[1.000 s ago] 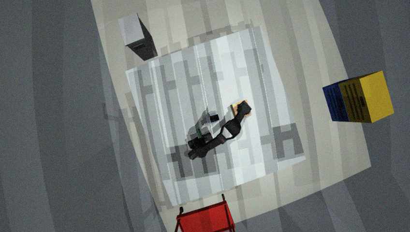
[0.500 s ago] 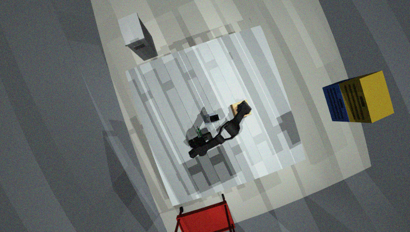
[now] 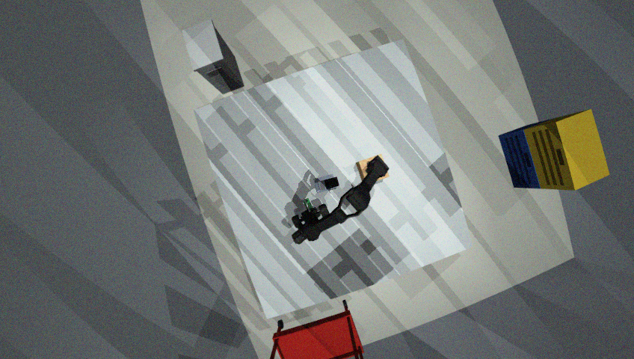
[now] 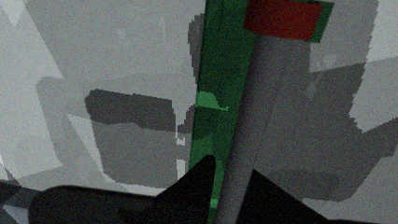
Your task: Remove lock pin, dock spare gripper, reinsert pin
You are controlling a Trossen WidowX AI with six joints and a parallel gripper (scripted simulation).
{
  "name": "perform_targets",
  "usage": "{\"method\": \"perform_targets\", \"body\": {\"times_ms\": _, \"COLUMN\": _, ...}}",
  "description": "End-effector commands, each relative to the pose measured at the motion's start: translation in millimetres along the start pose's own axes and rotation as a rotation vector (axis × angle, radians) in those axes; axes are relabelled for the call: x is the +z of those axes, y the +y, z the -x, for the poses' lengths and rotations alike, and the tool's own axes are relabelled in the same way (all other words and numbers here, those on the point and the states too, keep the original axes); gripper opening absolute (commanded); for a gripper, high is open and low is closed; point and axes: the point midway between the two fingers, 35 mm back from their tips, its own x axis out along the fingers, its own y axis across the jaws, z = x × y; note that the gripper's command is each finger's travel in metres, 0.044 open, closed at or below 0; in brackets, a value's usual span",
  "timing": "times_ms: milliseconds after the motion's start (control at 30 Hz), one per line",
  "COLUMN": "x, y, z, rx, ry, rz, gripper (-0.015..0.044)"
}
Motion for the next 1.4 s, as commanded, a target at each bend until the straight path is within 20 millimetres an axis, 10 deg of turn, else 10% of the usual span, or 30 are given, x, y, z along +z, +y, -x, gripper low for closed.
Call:
{"method": "perform_targets", "body": {"times_ms": 0, "x": 1, "y": 0, "z": -1, "rx": 0.001, "ry": -0.004, "rz": 0.004, "gripper": 0.0000}}
{"method": "perform_targets", "body": {"times_ms": 333, "x": 0, "y": 0, "z": 3, "rx": 0.001, "ry": -0.004, "rz": 0.004, "gripper": 0.0000}}
{"method": "perform_targets", "body": {"times_ms": 900, "x": -17, "y": 0, "z": 66, "rx": 0.001, "ry": -0.005, "rz": 0.004, "gripper": 0.0000}}
{"method": "perform_targets", "body": {"times_ms": 1367, "x": -16, "y": -1, "z": 60, "rx": 0.019, "ry": -0.001, "rz": -0.066, "gripper": 0.0000}}
